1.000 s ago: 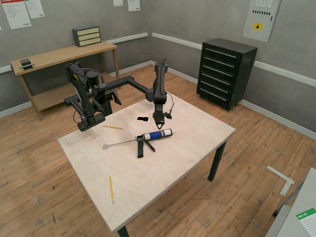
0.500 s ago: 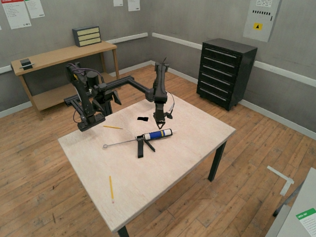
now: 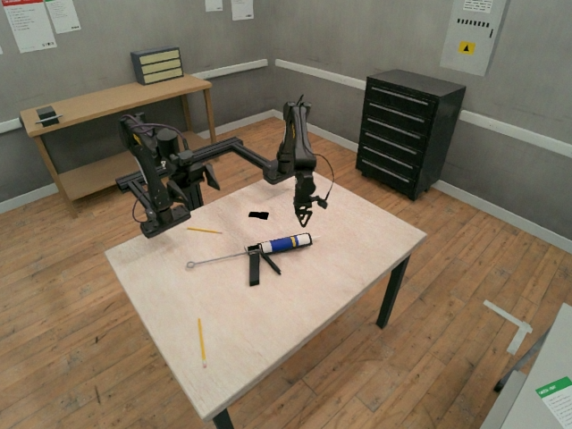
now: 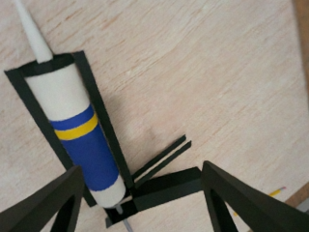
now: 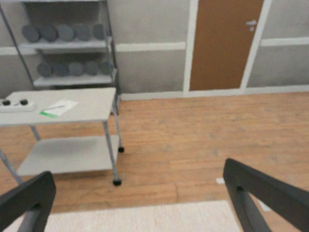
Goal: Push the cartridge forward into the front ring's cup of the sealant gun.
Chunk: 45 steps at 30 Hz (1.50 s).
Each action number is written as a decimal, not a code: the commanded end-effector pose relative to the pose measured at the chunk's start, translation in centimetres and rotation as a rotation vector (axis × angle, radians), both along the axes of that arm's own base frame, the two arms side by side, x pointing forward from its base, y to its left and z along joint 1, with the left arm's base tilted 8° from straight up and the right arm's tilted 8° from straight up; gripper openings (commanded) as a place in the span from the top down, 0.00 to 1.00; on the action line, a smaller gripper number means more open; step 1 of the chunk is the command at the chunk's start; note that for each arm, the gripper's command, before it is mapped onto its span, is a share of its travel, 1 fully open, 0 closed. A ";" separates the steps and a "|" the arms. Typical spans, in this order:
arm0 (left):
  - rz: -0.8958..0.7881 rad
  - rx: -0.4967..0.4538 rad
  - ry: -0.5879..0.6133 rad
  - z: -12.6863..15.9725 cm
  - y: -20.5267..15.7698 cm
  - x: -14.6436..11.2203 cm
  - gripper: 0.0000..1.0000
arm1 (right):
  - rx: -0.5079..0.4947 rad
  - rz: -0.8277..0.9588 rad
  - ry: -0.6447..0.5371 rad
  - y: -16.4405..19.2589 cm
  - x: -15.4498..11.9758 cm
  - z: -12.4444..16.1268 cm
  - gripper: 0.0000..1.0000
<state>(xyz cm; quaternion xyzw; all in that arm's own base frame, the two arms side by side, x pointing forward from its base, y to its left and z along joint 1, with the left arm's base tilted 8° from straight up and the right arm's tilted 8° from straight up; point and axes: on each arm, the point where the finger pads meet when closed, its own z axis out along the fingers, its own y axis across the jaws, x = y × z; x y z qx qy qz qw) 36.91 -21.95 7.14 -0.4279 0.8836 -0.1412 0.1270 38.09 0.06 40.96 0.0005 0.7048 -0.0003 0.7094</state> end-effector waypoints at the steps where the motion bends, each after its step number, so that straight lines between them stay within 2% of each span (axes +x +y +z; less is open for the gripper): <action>1: -0.108 -0.035 -0.142 3.5 0.6 2.0 0.29 | -0.001 0.002 -0.064 0.1 -0.5 2.5 0.00; 8: -0.201 -0.019 -0.324 7.9 3.0 4.2 0.29 | -0.002 0.004 -0.040 0.2 -0.1 1.7 0.00; 10: -0.201 -0.019 -0.324 7.9 3.0 4.2 0.29 | -0.002 0.004 -0.040 0.2 -0.1 1.7 0.00; 15: -0.258 0.020 -0.442 10.8 4.9 5.1 0.29 | -0.003 0.006 -0.004 0.3 0.3 0.3 0.00; 19: -0.294 0.067 -0.553 13.7 6.7 5.9 0.29 | -0.004 0.009 -0.038 0.4 -0.8 1.4 0.00; 21: -0.313 0.093 -0.602 14.9 7.6 6.1 0.29 | -0.004 0.011 -0.021 0.4 -0.7 0.7 0.00; 25: -0.351 0.150 -0.700 17.4 9.2 6.3 0.29 | -0.005 0.009 -0.043 0.4 -1.0 1.6 0.00; 27: -0.351 0.150 -0.700 17.4 9.2 6.3 0.29 | -0.005 0.009 -0.043 0.4 -1.0 1.6 0.00; 35: -0.404 0.305 -0.876 22.3 12.8 6.1 0.29 | -0.008 0.003 -0.021 0.2 -0.9 0.7 0.00; 39: -0.428 0.396 -0.965 24.8 14.5 5.6 0.29 | -0.009 0.003 -0.068 0.2 -1.2 2.4 0.00; 42: -0.444 0.469 -1.023 26.6 15.7 5.1 0.29 | -0.009 0.004 -0.065 0.2 -1.1 2.3 0.00; 45: -0.448 0.496 -1.041 27.1 16.1 4.9 0.29 | -0.009 0.004 -0.065 0.2 -1.1 2.3 0.00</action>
